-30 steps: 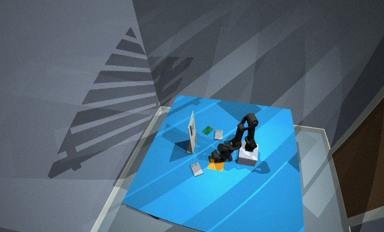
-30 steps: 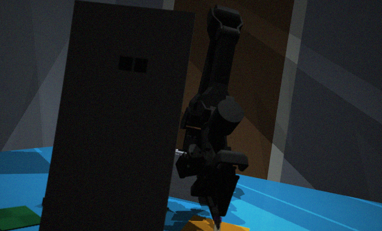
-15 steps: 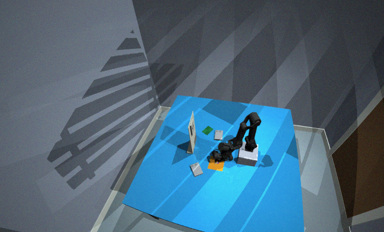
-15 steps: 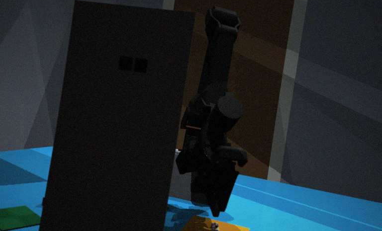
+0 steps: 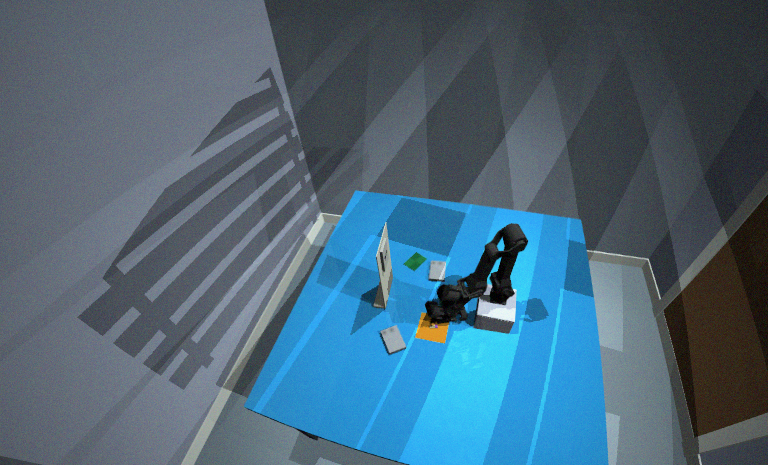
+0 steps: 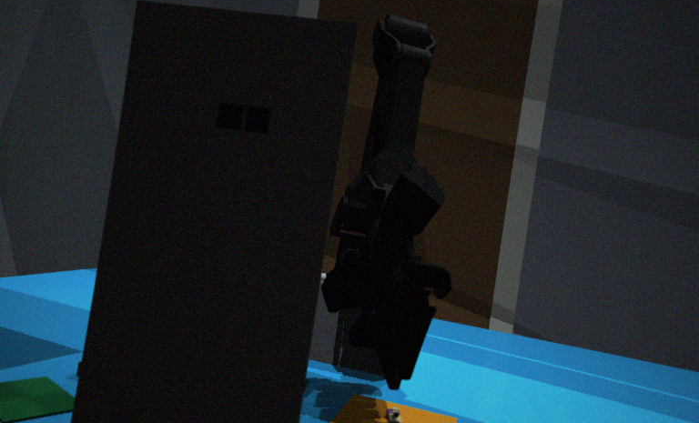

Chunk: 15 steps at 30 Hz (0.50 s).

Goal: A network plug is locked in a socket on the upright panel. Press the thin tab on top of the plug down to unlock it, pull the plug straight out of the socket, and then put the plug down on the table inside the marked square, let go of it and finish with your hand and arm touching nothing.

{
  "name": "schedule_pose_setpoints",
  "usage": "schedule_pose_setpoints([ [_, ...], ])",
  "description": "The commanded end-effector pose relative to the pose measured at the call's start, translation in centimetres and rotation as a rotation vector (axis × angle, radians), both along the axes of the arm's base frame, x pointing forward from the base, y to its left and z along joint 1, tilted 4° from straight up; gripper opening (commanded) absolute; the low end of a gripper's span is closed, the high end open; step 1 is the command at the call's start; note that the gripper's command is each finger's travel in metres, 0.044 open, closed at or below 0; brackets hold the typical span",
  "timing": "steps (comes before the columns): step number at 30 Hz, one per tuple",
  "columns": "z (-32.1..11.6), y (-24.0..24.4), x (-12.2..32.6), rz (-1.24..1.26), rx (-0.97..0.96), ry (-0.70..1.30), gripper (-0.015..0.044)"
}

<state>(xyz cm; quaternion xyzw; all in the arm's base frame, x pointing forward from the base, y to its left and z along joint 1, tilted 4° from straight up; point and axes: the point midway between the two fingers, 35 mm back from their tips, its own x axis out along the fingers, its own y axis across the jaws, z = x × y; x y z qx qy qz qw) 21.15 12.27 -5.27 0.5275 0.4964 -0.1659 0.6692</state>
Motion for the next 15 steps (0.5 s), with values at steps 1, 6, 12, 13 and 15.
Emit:
schedule_pose_setpoints([
  [1, 0.1, 0.0, -0.1, 0.005, -0.002, 0.003, 0.0156],
  [6, 0.5, 0.0, 0.0, 0.005, -0.002, 0.003, 0.0156],
  [12, 0.9, 0.1, 0.2, 0.005, -0.002, 0.003, 0.0156],
  [13, 1.0, 0.1, 0.2, 0.005, -0.002, 0.003, 0.0156],
  [15, 1.1, 0.1, 0.2, 0.005, -0.002, 0.003, 0.0156],
])
